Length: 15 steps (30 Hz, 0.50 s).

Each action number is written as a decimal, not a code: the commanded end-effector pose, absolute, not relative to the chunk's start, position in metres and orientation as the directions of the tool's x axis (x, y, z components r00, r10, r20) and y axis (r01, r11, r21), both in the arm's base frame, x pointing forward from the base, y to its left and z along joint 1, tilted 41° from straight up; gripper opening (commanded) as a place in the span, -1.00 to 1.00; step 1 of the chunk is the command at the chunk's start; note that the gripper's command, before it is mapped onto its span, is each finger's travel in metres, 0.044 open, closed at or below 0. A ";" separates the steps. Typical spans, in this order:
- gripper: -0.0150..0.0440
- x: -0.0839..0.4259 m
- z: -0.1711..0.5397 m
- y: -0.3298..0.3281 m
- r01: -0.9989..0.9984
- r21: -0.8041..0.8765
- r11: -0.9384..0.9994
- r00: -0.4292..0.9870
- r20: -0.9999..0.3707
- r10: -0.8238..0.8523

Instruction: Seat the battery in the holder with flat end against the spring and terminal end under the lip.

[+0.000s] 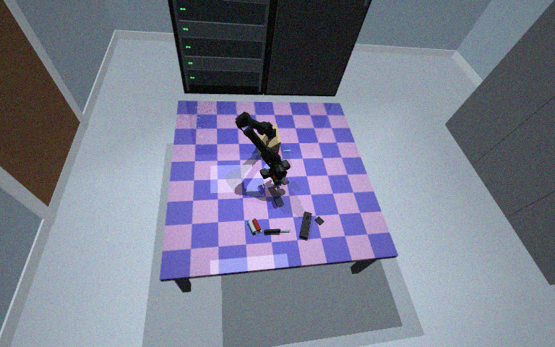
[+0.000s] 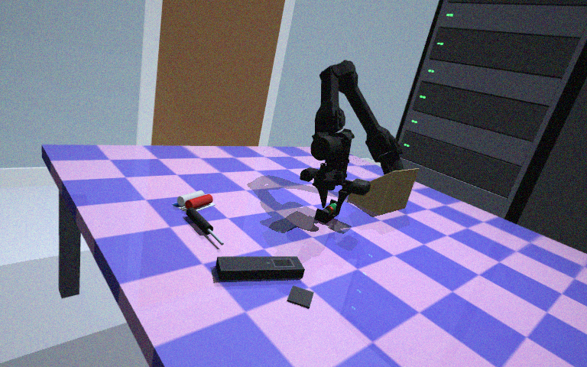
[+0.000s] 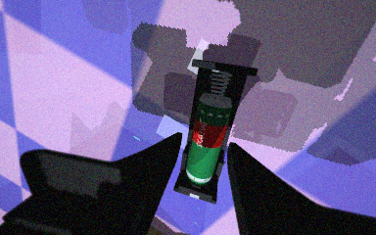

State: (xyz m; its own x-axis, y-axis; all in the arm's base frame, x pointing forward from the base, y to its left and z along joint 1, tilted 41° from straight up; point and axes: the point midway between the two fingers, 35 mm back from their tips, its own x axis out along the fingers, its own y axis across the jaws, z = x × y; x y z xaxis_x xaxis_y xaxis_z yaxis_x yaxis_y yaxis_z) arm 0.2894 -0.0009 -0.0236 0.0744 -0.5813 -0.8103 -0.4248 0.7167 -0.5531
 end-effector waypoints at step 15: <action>1.00 0.280 0.035 0.051 -0.418 -0.549 0.724 0.076 -0.815 -0.574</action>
